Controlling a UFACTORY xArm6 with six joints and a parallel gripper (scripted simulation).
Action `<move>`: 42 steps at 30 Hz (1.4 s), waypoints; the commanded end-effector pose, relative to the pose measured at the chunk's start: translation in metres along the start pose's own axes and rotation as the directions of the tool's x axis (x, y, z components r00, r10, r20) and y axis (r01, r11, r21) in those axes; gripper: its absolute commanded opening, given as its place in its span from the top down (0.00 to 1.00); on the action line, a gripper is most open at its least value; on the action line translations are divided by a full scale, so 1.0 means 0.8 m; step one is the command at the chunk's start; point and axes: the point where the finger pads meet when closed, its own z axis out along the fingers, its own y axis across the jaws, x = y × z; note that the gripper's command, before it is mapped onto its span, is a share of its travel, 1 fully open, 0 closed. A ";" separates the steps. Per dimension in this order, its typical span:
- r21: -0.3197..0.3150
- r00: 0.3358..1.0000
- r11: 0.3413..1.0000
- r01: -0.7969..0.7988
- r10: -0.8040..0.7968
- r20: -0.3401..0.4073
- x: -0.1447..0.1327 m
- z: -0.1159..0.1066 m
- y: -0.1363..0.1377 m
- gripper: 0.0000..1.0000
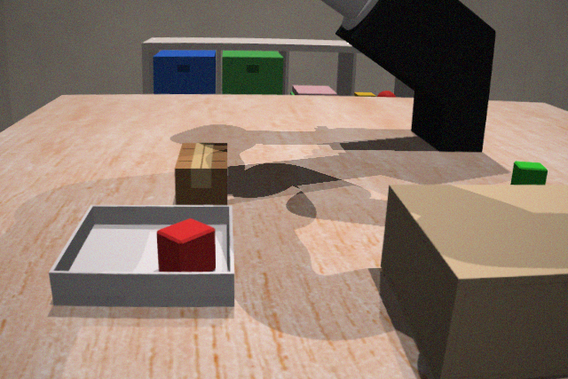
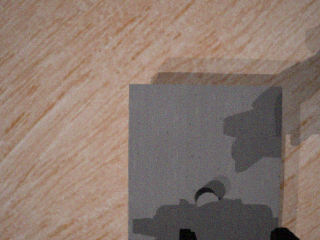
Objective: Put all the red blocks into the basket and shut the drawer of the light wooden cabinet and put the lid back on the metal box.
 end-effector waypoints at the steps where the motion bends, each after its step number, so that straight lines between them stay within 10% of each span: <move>1: -0.001 1.000 1.000 -0.002 0.002 -0.004 0.001 -0.003 0.001 0.56; 42: -0.001 1.000 1.000 -0.002 0.002 -0.004 0.002 0.043 0.001 0.56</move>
